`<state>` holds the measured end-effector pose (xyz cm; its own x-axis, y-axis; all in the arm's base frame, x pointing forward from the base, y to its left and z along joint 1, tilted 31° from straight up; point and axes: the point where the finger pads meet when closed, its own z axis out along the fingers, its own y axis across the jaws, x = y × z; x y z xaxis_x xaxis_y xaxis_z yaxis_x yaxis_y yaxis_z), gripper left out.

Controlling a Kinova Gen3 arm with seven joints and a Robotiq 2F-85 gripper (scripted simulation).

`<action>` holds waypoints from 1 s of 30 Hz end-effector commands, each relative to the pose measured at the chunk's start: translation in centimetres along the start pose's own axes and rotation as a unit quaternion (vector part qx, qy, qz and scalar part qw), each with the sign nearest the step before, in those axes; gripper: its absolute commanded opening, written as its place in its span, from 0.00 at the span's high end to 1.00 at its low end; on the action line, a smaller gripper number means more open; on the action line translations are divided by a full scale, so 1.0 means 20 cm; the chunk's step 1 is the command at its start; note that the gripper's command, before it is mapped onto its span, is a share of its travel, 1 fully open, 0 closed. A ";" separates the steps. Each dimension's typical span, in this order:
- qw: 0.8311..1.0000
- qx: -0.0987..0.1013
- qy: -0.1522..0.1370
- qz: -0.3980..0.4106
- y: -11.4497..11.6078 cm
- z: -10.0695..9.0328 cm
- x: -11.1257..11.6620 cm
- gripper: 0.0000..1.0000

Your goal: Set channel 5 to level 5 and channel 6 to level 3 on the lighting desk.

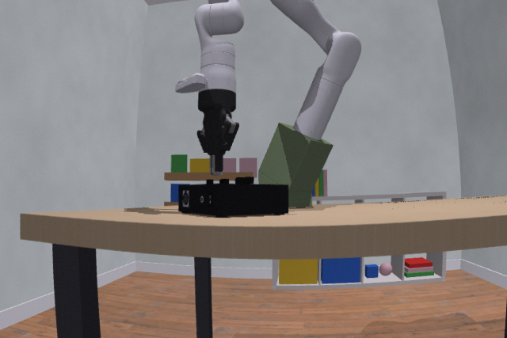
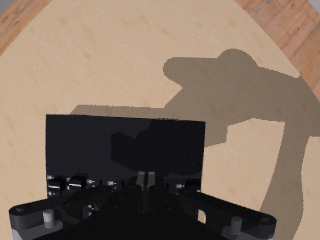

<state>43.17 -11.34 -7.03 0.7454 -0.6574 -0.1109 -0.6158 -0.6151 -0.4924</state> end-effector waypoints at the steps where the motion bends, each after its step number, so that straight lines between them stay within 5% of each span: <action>1: 1.000 0.003 0.004 0.003 -0.01 0.00 0.01 1.00; 30: 1.000 0.003 0.004 0.003 -0.01 0.00 0.03 1.00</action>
<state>43.56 -11.65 -7.09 0.7415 -0.6624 -0.1066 -0.6179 -0.6122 -0.4933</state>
